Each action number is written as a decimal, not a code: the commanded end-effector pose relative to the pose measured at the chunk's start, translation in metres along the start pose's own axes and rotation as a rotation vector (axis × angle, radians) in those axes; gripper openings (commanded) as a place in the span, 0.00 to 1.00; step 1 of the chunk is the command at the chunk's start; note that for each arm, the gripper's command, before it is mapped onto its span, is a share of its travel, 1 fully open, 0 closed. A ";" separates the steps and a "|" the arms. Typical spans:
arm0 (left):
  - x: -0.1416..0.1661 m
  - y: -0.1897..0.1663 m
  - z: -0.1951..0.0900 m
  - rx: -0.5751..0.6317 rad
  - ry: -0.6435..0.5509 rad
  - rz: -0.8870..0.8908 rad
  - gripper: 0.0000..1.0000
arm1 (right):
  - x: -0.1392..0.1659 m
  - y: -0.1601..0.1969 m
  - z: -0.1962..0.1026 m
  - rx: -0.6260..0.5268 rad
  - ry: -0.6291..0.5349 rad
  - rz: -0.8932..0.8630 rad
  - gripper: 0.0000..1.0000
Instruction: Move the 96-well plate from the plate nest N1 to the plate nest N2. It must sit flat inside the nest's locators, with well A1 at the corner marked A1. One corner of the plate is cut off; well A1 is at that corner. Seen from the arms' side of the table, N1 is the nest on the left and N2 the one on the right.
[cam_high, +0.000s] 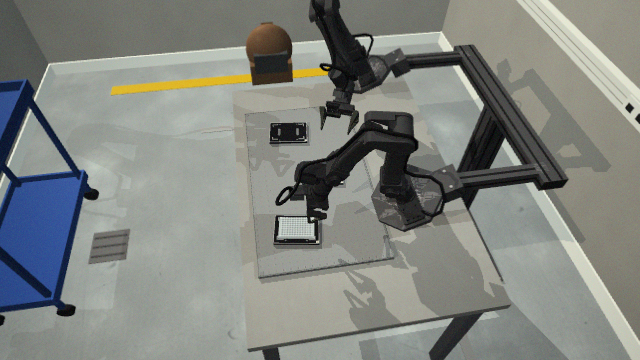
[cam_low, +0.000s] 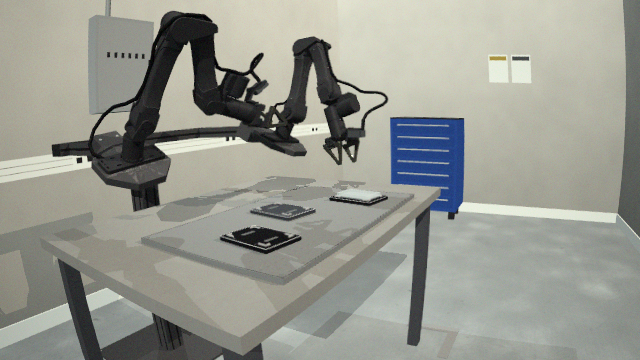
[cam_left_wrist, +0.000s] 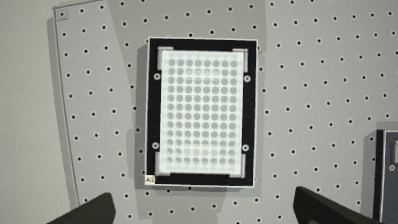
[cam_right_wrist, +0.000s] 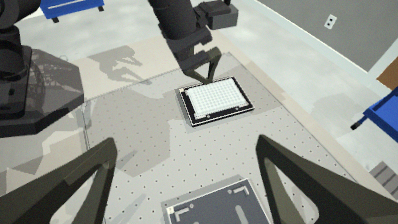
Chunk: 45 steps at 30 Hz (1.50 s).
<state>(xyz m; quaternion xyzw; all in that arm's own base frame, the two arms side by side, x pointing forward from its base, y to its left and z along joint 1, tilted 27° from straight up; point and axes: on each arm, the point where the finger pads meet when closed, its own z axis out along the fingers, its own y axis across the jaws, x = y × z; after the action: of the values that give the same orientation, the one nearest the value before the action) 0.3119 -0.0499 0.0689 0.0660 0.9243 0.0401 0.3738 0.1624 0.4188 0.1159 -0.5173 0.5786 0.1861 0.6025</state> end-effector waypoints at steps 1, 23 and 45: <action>0.002 -0.004 0.001 0.003 0.002 0.001 1.00 | -0.008 0.006 -0.004 -0.005 -0.028 -0.006 1.00; -0.024 0.000 0.056 -0.009 0.315 0.074 1.00 | -0.012 0.002 -0.002 0.005 -0.036 0.004 1.00; -0.038 -0.002 0.079 -0.007 0.291 0.072 1.00 | -0.012 0.002 -0.002 0.005 -0.036 0.004 1.00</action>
<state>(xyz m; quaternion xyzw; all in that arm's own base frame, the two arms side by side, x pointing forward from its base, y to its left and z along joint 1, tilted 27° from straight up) 0.3785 -0.0506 0.0270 0.0870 0.9711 0.0720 0.2103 0.1637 0.4183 0.1173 -0.5139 0.5792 0.1842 0.6055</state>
